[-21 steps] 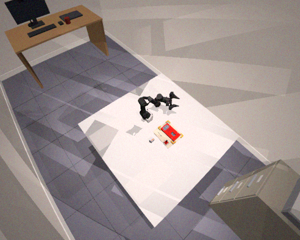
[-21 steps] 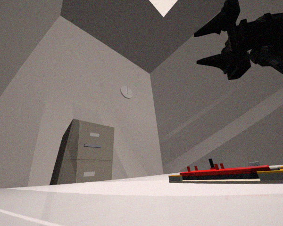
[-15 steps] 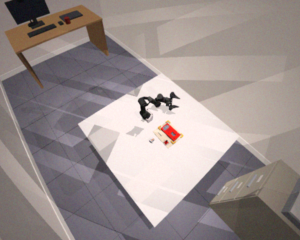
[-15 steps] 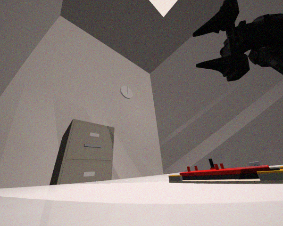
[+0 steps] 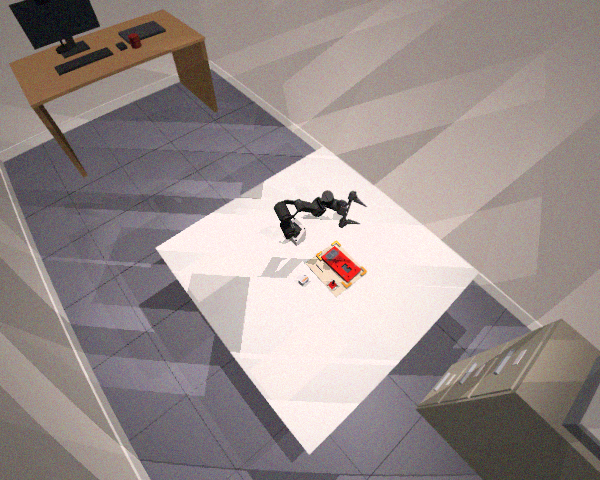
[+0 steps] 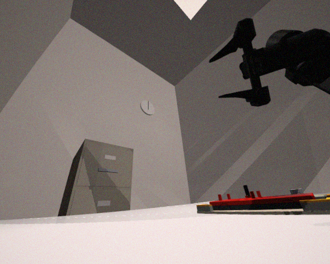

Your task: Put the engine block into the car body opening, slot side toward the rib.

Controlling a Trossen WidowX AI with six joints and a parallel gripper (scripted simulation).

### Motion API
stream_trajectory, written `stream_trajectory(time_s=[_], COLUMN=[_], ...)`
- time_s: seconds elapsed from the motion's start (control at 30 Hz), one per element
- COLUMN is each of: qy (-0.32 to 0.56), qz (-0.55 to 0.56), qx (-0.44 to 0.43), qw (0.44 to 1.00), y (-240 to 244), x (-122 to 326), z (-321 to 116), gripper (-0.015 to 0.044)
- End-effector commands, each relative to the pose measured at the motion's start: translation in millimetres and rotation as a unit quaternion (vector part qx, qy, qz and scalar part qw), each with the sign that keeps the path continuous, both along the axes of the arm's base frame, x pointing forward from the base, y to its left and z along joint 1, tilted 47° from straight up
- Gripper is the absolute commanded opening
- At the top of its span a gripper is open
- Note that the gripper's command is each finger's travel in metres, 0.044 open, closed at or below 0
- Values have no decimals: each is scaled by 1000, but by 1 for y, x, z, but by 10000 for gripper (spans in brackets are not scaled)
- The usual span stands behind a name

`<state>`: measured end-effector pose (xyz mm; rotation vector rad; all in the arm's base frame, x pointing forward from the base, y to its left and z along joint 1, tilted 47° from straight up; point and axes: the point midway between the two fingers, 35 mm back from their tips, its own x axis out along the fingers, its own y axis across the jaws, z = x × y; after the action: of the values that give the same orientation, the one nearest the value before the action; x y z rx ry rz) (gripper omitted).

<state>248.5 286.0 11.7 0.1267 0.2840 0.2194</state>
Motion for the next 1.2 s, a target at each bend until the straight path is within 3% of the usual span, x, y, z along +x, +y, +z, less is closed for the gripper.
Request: stream_trajectory(time_s=[0.0, 0.57, 1.17], qy=[-4, 14, 76], qz=[-1, 16, 78], qx=[-42, -329, -589], qw=[999, 944, 800], y=[-2, -34, -79], x=[8, 46, 76], z=[2, -2, 1], gripper=[440, 440, 440])
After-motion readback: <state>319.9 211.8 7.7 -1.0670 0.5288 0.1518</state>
